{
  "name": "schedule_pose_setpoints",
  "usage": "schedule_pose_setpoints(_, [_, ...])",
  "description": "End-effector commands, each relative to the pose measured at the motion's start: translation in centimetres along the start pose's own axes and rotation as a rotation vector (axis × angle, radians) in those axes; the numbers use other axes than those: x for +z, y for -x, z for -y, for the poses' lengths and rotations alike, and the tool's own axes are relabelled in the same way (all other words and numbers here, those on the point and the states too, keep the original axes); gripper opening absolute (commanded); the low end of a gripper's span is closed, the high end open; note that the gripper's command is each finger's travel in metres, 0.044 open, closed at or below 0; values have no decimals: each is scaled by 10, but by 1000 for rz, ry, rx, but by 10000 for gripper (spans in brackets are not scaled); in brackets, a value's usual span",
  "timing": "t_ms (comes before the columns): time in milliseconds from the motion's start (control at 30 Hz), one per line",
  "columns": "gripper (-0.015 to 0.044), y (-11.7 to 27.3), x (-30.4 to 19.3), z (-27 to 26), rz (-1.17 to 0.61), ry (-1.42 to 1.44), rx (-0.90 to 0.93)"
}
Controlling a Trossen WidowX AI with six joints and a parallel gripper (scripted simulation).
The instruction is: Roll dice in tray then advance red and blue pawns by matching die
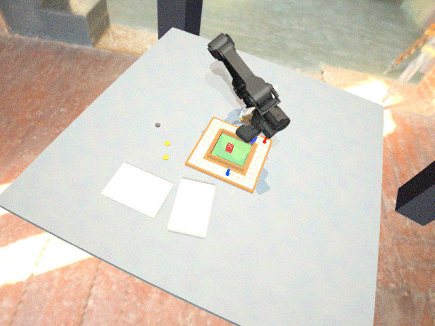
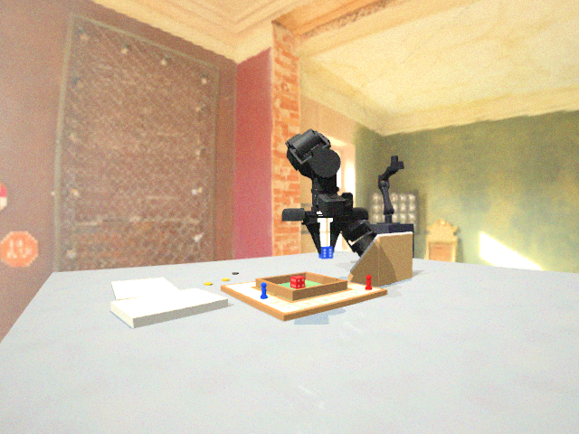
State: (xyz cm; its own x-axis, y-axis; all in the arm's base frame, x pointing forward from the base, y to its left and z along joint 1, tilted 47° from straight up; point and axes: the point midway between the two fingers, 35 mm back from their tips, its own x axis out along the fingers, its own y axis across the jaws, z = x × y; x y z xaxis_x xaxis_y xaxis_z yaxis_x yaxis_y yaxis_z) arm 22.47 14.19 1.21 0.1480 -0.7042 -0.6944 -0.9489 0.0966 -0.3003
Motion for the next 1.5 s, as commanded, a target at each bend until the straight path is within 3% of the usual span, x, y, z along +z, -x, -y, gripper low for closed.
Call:
schedule_pose_setpoints(0, [0,-3,-11,2,2,131,-6])
schedule_pose_setpoints(300, [0,-10,-29,2,-2,392,-6])
schedule_pose_setpoints(1067, [0,-10,-3,65,3,394,-5])
schedule_pose_setpoints(1467, [0,-22,-5,55,347,381,166])
